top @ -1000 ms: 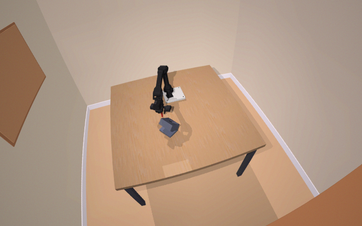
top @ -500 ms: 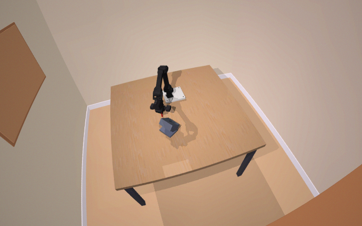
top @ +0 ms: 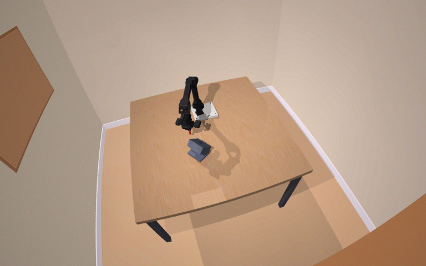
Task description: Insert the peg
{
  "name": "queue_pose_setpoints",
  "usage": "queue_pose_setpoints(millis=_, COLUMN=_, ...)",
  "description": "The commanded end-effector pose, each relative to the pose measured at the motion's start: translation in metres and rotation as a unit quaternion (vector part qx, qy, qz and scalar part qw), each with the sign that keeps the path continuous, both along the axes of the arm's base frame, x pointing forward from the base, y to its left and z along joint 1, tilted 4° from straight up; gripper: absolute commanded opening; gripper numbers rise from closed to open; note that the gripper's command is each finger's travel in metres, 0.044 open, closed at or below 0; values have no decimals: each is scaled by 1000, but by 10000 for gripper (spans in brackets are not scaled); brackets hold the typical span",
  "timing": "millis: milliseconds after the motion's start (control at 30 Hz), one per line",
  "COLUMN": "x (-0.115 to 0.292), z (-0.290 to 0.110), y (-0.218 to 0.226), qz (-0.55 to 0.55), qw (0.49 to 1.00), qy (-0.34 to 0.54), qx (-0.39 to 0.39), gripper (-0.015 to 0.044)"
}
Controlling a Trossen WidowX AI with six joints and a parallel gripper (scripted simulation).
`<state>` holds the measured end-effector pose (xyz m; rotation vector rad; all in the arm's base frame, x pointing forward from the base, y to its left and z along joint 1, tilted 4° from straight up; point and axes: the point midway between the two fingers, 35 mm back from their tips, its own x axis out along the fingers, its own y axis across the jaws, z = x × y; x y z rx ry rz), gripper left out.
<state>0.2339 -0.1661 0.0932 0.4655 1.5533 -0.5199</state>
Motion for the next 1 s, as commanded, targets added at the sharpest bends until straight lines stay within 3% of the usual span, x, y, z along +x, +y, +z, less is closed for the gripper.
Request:
queue_pose_setpoints(millis=0, x=1, z=15, y=0, qz=-1, qw=1000, qy=-4, qx=-1, gripper=0)
queue_pose_setpoints(millis=267, x=1, z=39, y=0, qz=0, qw=1000, qy=-3, qx=-1, gripper=0)
queue_pose_setpoints(millis=967, x=17, z=42, y=9, qz=75, qw=996, qy=4, qx=-40, gripper=0)
